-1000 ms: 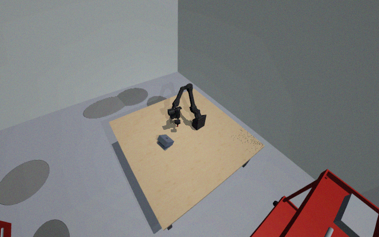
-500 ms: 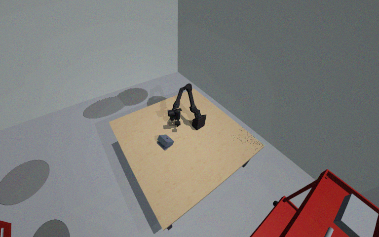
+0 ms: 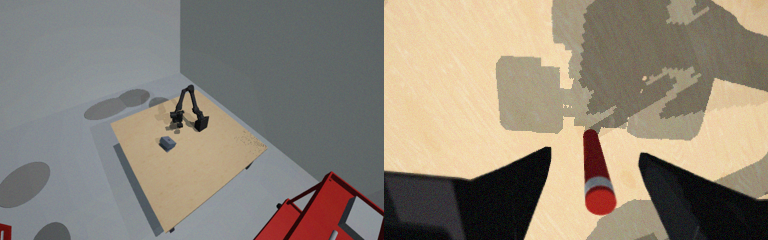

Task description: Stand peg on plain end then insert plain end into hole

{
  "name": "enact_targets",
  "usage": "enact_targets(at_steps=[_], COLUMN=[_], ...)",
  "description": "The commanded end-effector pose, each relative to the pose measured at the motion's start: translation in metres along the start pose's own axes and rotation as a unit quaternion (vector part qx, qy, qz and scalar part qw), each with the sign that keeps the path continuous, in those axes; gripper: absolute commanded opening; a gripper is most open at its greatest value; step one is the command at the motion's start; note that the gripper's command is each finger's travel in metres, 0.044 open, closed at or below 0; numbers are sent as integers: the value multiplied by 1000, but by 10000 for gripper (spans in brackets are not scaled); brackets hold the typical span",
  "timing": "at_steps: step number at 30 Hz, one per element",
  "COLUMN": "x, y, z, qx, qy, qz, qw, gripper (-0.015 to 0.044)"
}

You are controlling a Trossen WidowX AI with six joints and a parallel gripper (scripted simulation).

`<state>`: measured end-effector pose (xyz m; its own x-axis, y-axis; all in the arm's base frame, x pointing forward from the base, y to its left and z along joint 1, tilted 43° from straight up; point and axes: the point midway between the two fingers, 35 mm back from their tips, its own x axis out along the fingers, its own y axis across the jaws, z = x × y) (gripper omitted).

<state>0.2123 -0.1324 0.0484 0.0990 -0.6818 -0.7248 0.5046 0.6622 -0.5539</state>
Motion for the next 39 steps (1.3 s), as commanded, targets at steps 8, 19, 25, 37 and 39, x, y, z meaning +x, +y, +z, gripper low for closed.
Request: enact_targets(at_steps=[8, 19, 25, 37, 39], x=[0, -8, -28, -66, -72], y=[0, 2, 5, 9, 9], z=[0, 1, 2, 1, 1], qx=[1, 1, 0, -1, -2], qy=[0, 1, 3, 4, 4], qz=[0, 2, 5, 5, 5], qw=[1000, 1000, 1000, 1000, 1000], gripper=[40, 0, 0, 0, 0])
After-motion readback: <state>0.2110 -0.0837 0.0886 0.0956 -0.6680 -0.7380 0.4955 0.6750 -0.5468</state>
